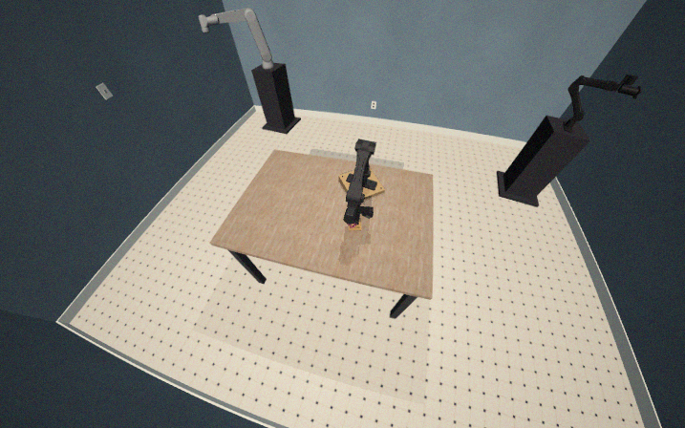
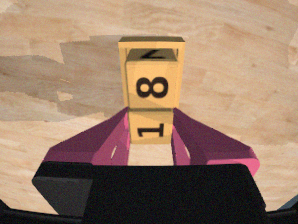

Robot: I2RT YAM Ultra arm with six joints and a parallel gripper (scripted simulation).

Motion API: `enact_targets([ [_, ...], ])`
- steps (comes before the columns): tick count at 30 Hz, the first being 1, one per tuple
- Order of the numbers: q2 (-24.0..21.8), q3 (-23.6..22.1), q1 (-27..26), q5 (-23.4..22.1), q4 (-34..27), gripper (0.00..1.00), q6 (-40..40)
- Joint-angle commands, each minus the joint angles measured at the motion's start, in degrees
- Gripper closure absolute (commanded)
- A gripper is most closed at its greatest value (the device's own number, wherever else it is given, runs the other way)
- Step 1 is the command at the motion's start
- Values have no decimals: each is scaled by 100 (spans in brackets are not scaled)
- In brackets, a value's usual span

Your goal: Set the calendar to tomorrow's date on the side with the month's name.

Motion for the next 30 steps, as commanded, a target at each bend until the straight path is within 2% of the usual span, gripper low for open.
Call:
enact_targets([
  [1,90,160,34,-27,-20,74,23],
  [5,90,160,34,-27,-20,67,23],
  [7,91,115,34,-27,-39,67,22],
  [11,91,115,34,-27,-43,59,22],
  [15,91,115,34,-27,-43,59,21],
  [16,91,115,34,-27,-43,55,21],
  [26,83,137,33,-27,-72,55,20],
  [30,-178,219,6,-29,-195,55,2],
])
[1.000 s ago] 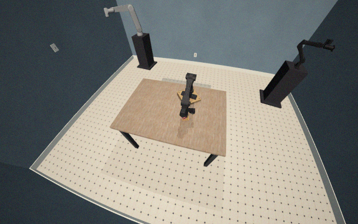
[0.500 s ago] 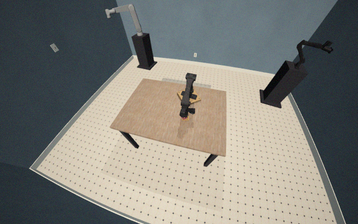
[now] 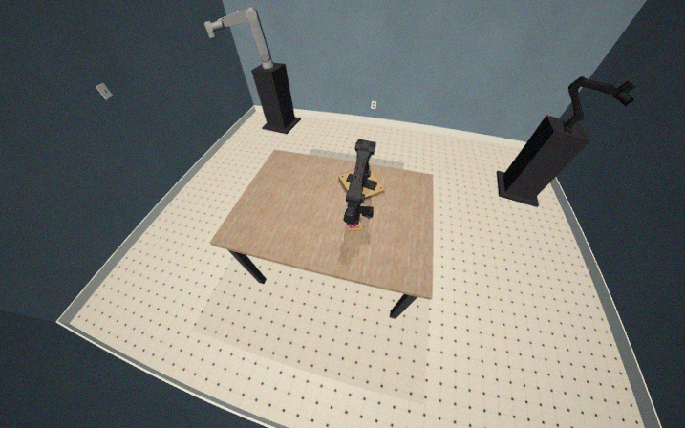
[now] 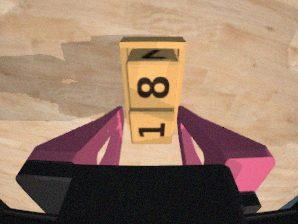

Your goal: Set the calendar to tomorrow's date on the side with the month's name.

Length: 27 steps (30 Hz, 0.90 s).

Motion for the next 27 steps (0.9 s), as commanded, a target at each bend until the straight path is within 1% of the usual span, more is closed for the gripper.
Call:
enact_targets([
  [1,-183,204,6,-29,-160,55,2],
  [3,-221,213,-7,-29,-207,55,-7],
  [7,-405,373,-77,-32,-552,55,-53],
  [13,-698,812,-116,-43,-1284,55,-91],
  [17,-801,1120,-138,-50,-1697,55,-113],
  [19,-801,1120,-138,-50,-1697,55,-113],
  [20,-673,1245,-126,-50,-1814,55,-120],
  [22,-814,1334,-152,-52,-1927,55,-122],
  [27,-834,1413,-135,-53,-2027,55,-119],
])
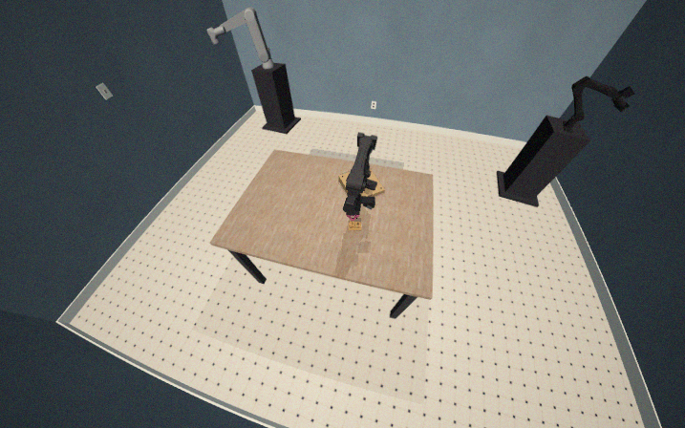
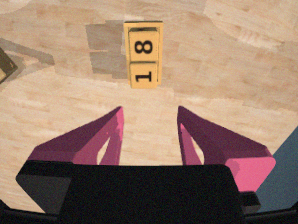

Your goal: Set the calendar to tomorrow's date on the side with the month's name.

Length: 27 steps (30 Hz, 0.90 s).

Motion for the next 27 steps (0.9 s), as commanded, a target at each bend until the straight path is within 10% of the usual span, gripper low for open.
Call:
enact_targets([
  [1,-174,141,-46,-53,-236,55,-26],
  [2,-176,95,-43,-52,-223,0,-23],
  [27,-191,176,-53,-51,-267,0,-30],
])
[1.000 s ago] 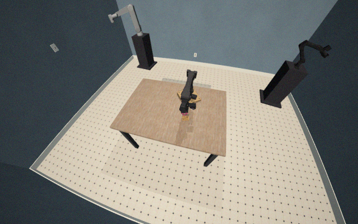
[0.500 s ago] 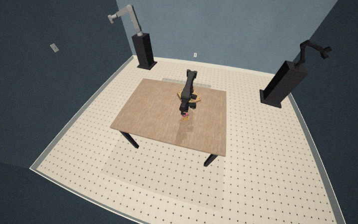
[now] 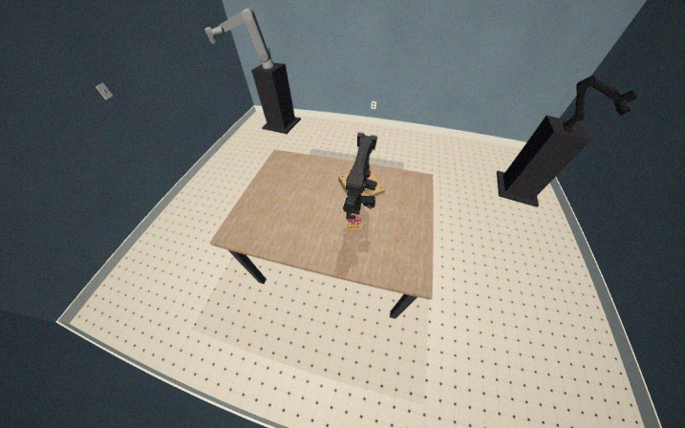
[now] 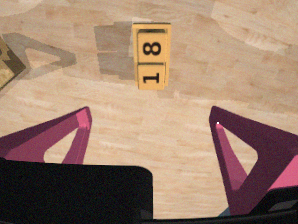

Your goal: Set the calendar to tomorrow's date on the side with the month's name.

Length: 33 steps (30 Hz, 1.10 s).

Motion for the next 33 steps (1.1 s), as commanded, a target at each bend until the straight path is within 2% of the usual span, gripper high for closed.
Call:
enact_targets([
  [1,-201,196,-61,-51,-146,0,-32],
  [6,-279,467,-89,-51,-495,0,-61],
  [13,-337,1168,-131,-57,-1255,0,-102],
  [16,-271,1279,-138,-58,-1361,0,-108],
  [17,-170,1476,-138,-59,-1510,0,-120],
  [21,-52,1788,-164,-60,-1802,0,-129],
  [26,-35,1938,-160,-61,-1938,0,-128],
  [33,-35,1897,-161,-61,-1943,0,-125],
])
